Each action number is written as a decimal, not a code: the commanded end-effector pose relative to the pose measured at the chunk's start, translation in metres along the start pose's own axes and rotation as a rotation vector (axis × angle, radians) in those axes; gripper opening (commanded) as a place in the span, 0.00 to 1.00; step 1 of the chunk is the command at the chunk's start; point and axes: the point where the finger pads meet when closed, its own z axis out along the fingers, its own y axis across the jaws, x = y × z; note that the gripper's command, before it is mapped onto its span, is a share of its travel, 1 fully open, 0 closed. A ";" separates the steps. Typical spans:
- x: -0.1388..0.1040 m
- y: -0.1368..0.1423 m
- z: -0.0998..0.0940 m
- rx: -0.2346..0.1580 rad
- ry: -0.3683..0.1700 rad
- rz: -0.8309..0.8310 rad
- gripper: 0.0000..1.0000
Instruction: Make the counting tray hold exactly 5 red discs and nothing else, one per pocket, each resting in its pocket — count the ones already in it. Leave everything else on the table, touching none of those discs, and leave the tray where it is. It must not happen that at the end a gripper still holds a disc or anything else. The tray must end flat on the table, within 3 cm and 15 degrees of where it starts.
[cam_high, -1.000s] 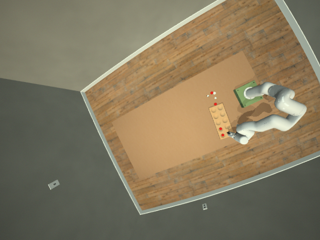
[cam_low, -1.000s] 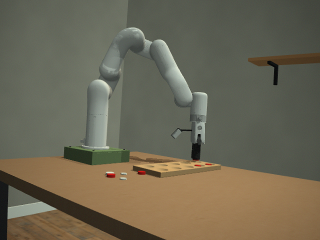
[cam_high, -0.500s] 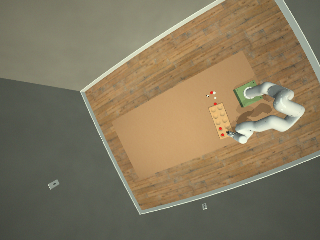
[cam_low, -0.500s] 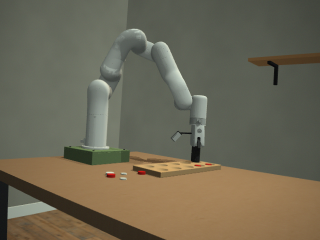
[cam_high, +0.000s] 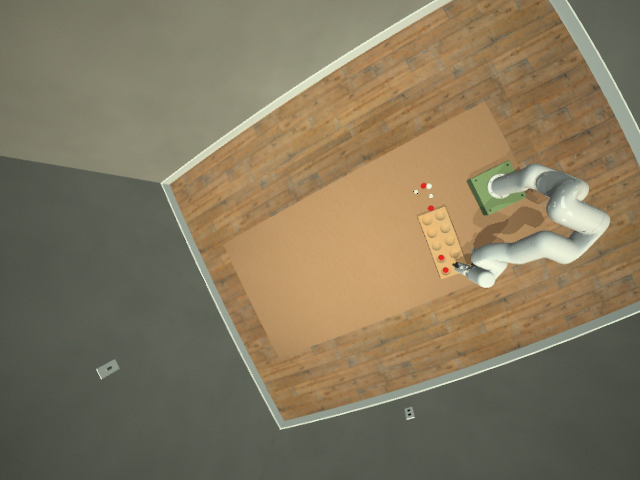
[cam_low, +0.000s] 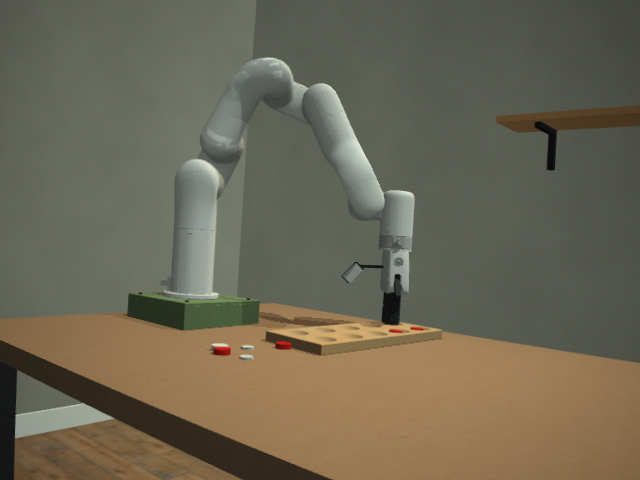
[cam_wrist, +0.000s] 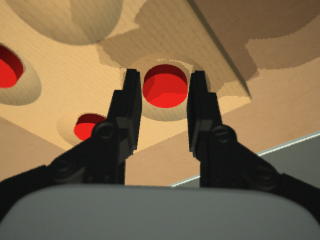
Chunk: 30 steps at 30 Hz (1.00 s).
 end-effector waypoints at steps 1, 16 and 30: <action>-0.001 0.000 -0.001 0.000 -0.004 0.000 0.33; -0.001 0.000 -0.001 0.000 -0.004 0.000 0.33; -0.002 0.000 -0.012 0.000 -0.004 0.000 0.33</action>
